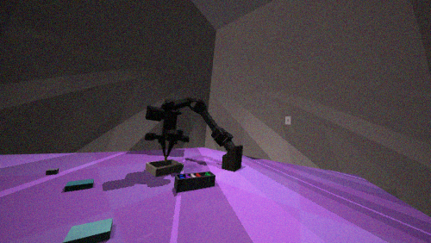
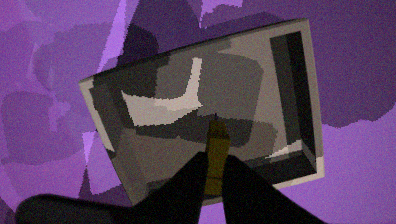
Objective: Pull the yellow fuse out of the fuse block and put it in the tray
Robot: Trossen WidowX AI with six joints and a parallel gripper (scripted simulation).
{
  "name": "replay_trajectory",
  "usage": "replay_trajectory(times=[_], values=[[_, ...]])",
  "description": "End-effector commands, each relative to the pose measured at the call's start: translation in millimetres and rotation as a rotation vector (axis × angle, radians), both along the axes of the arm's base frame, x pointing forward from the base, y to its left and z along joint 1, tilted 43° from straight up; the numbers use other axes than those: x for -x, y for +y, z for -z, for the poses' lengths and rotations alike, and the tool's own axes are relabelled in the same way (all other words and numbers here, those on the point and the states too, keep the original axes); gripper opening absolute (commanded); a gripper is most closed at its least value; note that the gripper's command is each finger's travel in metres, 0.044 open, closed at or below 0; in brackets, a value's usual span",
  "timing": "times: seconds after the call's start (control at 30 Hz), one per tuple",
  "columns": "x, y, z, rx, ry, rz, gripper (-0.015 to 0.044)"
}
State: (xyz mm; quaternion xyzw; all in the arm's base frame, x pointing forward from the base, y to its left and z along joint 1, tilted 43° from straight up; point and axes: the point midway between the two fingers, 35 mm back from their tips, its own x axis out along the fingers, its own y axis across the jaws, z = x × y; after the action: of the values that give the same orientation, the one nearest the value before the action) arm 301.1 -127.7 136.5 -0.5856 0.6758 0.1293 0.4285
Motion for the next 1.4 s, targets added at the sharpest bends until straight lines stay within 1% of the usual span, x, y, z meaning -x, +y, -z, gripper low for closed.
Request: replay_trajectory(times=[0.0,0.4,0.43,0.57,1.37], values=[[0.2,-3.2,4.0,-0.002,0.004,-0.004,0.0],[0.1,-1.1,1.0,0.0,0.0,0.0,0.0315],[0.1,1.0,-1.0,0.0,0.001,0.0,0.033],[2.2,23.8,-24.8,-0.004,0.004,-0.004,0.033],[2.3,23.4,-23.6,-0.008,0.009,-0.007,0.033]])
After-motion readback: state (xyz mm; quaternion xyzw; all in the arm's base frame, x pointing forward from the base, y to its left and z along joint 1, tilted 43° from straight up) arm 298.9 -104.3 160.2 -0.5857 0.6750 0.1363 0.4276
